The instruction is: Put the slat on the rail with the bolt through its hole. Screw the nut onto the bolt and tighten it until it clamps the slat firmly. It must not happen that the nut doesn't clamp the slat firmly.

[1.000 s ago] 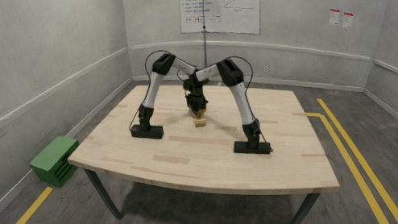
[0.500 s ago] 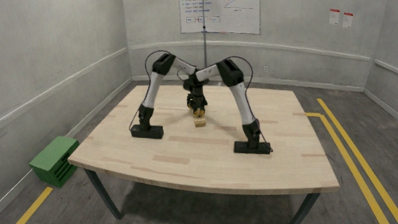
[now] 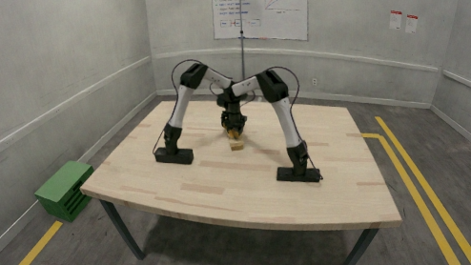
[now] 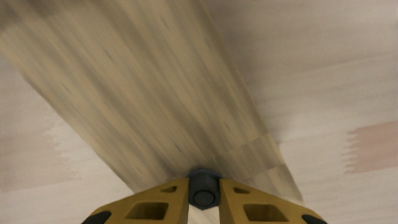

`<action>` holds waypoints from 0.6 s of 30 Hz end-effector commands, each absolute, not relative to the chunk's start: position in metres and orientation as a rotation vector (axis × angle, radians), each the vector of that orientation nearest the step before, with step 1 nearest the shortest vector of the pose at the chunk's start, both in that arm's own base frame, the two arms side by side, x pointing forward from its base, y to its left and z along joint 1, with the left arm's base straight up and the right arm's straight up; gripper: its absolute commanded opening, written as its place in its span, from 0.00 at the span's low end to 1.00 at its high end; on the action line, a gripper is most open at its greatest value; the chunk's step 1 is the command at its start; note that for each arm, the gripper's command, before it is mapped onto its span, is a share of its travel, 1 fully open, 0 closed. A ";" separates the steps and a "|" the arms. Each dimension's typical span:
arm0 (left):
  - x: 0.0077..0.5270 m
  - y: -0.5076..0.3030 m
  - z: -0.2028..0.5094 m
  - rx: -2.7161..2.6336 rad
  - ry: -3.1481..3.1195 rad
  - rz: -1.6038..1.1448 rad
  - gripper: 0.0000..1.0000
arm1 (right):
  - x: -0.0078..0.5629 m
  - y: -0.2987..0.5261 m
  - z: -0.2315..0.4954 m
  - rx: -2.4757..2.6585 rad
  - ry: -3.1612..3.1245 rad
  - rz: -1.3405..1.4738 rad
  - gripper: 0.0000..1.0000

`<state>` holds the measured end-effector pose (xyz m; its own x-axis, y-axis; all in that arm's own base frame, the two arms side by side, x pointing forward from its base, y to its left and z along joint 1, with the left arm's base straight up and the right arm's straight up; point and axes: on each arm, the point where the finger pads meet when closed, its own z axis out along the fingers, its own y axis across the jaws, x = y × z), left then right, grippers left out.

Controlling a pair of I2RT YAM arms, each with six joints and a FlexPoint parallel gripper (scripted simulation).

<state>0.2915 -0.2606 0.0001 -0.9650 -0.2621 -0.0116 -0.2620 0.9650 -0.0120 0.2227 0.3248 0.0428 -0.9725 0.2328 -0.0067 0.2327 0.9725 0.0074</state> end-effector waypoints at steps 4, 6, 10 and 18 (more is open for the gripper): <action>0.293 -0.264 0.005 -0.411 3.090 -0.040 0.67 | 0.226 0.329 0.047 0.882 3.009 0.022 0.14; 0.293 -0.264 0.005 -0.411 3.090 -0.040 0.67 | 0.226 0.329 0.047 1.001 2.973 0.021 0.14; 0.293 -0.264 0.005 -0.411 3.090 -0.040 0.67 | 0.226 0.329 0.047 1.236 2.885 0.020 0.14; 0.293 -0.264 0.005 -0.411 3.090 -0.040 0.67 | 0.226 0.329 0.047 1.434 2.793 0.018 0.14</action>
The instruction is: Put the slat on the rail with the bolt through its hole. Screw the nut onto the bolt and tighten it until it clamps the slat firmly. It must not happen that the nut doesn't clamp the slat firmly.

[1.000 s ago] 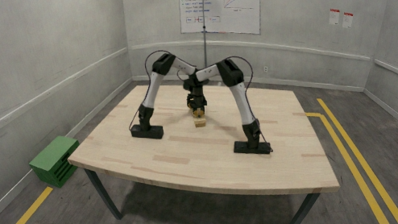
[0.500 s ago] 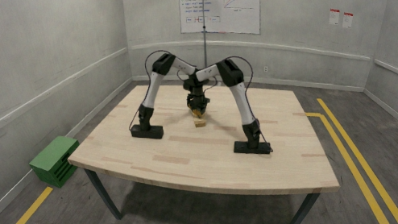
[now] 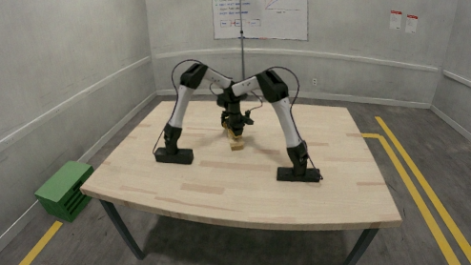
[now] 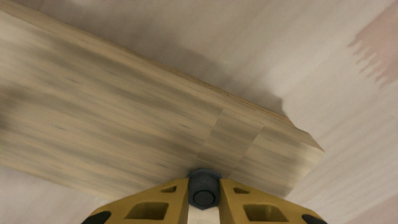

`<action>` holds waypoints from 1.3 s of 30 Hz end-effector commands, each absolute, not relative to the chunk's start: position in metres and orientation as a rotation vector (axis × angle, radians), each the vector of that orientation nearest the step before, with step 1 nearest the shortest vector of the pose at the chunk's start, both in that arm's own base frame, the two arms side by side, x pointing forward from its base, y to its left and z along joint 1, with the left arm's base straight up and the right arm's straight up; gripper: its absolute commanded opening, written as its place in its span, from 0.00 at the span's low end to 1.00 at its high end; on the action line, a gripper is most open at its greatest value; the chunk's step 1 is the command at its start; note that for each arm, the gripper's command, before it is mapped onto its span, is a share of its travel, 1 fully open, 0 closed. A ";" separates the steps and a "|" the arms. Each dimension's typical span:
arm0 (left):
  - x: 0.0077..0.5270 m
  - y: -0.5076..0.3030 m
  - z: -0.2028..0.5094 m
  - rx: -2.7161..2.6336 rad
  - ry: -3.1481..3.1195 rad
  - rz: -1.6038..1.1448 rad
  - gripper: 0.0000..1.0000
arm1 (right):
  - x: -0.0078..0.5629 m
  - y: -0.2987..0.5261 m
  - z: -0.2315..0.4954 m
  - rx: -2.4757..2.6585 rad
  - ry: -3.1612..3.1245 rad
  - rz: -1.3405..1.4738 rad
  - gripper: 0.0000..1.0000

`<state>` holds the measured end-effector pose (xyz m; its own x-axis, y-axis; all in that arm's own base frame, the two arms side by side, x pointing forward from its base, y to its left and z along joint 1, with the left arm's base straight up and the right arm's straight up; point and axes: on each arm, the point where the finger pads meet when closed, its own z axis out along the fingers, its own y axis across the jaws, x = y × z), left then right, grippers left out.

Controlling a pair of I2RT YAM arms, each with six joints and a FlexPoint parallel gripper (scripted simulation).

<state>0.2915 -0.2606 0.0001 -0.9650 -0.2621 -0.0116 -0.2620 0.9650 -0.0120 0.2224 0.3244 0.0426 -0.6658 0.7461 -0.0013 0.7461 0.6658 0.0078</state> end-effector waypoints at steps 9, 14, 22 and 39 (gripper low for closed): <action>0.293 -0.264 0.005 -0.411 3.090 -0.040 0.67 | 0.226 0.329 0.047 1.434 2.793 0.018 0.14; 0.293 -0.264 0.005 -0.411 3.090 -0.040 0.67 | 0.226 0.329 0.047 1.434 2.793 0.018 0.14; 0.293 -0.264 0.005 -0.411 3.090 -0.040 0.67 | 0.226 0.329 0.047 1.434 2.793 0.018 0.14; 0.293 -0.264 0.005 -0.411 3.090 -0.040 0.67 | 0.224 0.327 0.048 1.413 2.798 0.033 0.36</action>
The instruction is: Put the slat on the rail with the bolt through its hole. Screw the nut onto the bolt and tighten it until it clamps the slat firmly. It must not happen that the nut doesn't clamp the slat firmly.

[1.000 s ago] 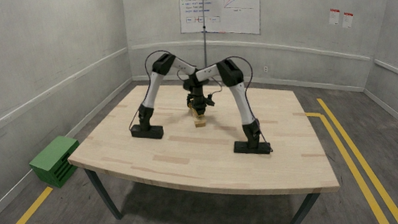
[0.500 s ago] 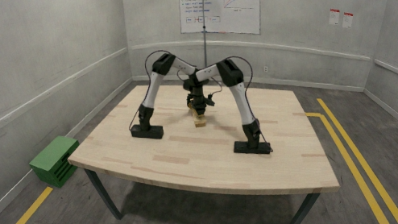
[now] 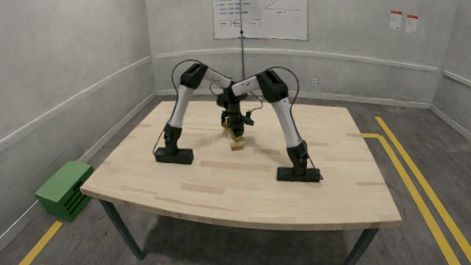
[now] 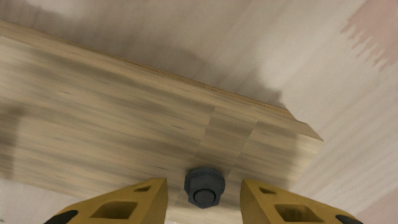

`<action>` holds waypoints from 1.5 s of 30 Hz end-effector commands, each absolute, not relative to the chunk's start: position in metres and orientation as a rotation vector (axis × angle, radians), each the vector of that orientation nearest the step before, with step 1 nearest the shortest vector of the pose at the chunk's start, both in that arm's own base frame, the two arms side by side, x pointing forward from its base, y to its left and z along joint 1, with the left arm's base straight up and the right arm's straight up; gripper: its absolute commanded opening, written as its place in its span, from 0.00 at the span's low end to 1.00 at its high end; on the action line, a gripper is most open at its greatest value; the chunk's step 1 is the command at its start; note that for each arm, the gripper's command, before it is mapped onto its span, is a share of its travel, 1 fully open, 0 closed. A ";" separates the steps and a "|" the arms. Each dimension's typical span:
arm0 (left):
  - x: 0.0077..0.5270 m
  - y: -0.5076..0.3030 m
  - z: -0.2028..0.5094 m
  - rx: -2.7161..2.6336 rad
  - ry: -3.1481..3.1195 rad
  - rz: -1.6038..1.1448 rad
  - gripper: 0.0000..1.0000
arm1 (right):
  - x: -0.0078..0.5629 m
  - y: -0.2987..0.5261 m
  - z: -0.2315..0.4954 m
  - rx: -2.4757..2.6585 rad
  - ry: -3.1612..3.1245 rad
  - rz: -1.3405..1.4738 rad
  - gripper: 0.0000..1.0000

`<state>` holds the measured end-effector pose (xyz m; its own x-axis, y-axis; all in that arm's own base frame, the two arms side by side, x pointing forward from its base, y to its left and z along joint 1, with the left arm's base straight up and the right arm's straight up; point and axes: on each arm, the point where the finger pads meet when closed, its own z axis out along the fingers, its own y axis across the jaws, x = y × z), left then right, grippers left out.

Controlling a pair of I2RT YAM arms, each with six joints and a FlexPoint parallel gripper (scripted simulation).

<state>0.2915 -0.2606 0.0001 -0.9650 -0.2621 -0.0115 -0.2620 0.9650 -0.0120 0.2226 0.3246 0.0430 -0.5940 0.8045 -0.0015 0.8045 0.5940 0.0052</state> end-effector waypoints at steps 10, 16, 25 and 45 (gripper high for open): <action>0.293 -0.264 0.005 -0.411 3.090 -0.040 0.67 | 0.224 0.327 0.048 1.239 2.878 0.031 0.36; 0.293 -0.264 0.005 -0.411 3.090 -0.040 0.67 | 0.224 0.327 0.049 0.530 3.085 0.026 0.36; 0.293 -0.264 0.005 -0.411 3.090 -0.040 0.67 | 0.224 0.327 0.050 -0.217 3.119 0.019 0.36; 0.293 -0.264 0.005 -0.411 3.090 -0.040 0.67 | 0.223 0.327 0.051 -1.827 2.535 0.004 0.36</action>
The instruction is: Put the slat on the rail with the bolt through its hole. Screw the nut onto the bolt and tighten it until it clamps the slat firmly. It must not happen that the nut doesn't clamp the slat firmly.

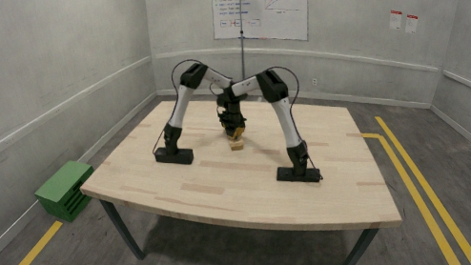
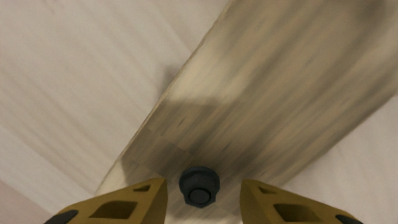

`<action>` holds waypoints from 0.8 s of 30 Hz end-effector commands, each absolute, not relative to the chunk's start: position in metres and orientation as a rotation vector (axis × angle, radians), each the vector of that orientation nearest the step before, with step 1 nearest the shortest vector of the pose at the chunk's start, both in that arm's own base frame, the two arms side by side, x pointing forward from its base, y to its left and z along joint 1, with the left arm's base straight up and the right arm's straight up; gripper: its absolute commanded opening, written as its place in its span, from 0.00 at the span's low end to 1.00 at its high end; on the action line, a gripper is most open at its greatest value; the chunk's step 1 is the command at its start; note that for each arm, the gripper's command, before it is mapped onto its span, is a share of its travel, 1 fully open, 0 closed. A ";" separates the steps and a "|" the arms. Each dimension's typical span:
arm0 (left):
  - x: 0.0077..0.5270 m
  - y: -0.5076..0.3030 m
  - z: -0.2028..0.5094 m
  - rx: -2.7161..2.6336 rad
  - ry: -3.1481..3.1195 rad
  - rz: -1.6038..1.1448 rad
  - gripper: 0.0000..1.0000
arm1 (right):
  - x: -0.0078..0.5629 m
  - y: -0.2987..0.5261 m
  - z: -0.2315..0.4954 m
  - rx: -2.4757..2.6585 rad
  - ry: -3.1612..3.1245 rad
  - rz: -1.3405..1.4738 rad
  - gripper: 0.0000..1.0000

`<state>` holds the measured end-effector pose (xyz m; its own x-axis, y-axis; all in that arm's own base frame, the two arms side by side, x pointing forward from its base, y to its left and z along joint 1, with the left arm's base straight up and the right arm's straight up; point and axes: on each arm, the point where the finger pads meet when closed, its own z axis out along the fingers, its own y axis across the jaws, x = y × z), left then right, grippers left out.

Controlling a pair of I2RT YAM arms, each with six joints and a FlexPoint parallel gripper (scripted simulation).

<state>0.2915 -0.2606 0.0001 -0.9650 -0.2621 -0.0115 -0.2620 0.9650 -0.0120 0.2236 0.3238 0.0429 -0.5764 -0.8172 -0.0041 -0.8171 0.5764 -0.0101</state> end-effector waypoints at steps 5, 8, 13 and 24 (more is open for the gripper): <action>0.293 -0.264 0.005 -0.411 3.090 -0.040 0.67 | 0.223 0.326 0.052 -2.172 2.247 0.001 0.36; 0.293 -0.264 0.005 -0.411 3.090 -0.040 0.67 | 0.223 0.326 0.052 -2.358 2.052 -0.001 0.36; 0.293 -0.264 0.005 -0.411 3.090 -0.040 0.67 | 0.223 0.326 0.052 -2.603 1.734 -0.002 0.36; 0.293 -0.264 0.005 -0.411 3.090 -0.040 0.67 | 0.223 0.326 0.052 -2.717 1.553 -0.001 0.36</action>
<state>0.2915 -0.2606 0.0001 -0.9650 -0.2621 -0.0115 -0.2620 0.9650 -0.0120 0.2235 0.3231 0.0430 0.4557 -0.8901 0.0093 -0.8901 -0.4558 -0.0066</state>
